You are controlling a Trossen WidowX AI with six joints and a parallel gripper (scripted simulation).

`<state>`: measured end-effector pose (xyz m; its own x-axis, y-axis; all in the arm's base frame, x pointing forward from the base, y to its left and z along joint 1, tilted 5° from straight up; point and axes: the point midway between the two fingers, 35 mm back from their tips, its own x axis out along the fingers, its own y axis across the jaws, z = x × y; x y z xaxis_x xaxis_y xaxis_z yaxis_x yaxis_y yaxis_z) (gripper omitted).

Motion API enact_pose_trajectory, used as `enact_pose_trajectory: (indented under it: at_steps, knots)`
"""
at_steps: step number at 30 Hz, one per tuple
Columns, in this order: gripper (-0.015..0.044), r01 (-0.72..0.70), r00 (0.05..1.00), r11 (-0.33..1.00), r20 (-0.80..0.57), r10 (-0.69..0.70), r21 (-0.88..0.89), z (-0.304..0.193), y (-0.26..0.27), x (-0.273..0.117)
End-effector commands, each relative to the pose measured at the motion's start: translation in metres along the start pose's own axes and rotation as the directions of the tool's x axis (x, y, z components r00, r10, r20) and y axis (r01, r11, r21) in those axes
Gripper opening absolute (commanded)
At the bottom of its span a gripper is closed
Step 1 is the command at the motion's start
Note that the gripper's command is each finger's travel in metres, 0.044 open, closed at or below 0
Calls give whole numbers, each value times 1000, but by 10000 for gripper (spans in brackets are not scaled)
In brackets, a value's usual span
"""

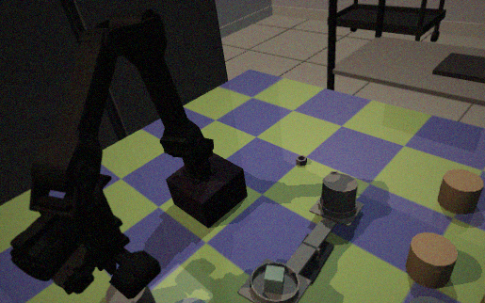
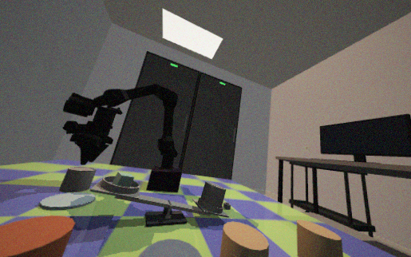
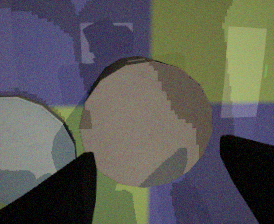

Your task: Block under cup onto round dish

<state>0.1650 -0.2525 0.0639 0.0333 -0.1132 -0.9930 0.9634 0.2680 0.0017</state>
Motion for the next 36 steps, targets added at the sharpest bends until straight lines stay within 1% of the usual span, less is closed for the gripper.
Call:
enact_pose_trajectory:
  at_steps: [1,5,9,14,18,20,23,27,36]
  knots:
    - [260,4,1000,1000,15,-4,-17,-2,14,-8]
    - [260,-12,1000,994,8,13,-105,-15,62,-17]
    - [260,-29,1000,978,-2,29,-208,-41,116,-29]
    - [260,-49,999,941,-16,46,-334,-88,176,-47]
    - [260,-62,998,902,-28,55,-426,-135,213,-61]
    - [260,-64,998,895,-30,56,-442,-143,218,-63]
    - [260,-64,998,895,-30,56,-442,-143,218,-63]
    - [260,-64,998,895,-30,56,-442,-144,219,-50]
    - [260,-64,998,895,-30,56,-442,-144,220,-43]
